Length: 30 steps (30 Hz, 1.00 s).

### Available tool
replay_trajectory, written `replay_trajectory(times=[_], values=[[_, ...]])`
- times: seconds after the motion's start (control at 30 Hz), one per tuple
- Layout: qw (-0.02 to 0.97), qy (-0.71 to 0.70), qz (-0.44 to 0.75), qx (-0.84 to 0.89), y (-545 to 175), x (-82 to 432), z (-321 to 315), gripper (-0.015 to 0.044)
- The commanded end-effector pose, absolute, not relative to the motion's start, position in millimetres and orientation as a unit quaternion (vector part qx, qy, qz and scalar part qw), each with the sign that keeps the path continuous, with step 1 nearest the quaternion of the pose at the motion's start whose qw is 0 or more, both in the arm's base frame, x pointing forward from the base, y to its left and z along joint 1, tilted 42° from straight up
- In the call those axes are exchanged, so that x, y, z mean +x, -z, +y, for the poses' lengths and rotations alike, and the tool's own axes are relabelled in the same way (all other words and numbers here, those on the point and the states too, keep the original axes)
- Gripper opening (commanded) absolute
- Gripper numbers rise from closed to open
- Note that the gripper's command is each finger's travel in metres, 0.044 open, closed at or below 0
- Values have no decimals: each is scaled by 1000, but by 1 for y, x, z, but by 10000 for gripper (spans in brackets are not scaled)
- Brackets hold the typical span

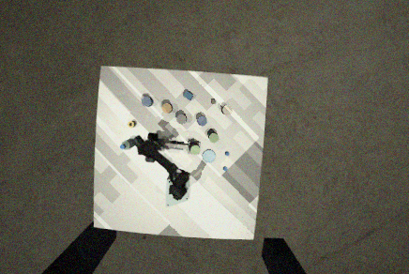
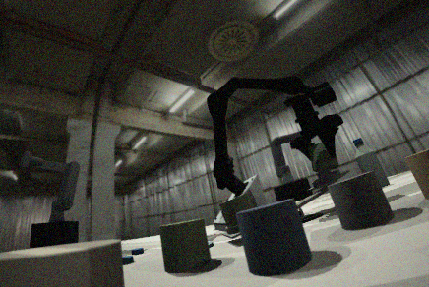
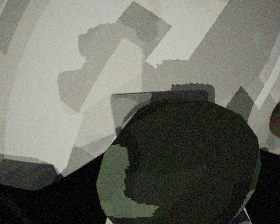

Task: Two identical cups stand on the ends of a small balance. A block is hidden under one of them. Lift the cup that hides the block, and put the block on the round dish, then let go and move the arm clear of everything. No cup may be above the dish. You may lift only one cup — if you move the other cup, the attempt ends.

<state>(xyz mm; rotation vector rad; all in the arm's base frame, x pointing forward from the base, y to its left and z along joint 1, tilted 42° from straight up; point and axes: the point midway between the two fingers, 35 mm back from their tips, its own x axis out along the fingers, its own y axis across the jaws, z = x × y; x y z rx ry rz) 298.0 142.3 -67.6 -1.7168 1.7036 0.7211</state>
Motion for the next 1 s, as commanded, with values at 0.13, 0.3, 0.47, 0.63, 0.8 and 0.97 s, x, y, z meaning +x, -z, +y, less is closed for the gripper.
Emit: replay_trajectory(times=[0.13,0.3,0.47,0.63,0.8,0.97], values=[[314,-272,638,-649,55,299,155,0],[314,-272,638,-649,50,298,159,0],[313,-272,638,-649,45,297,163,0],[313,-272,638,-649,40,296,167,0],[313,-272,638,-649,34,295,171,0],[313,-272,638,-649,29,293,175,0]])
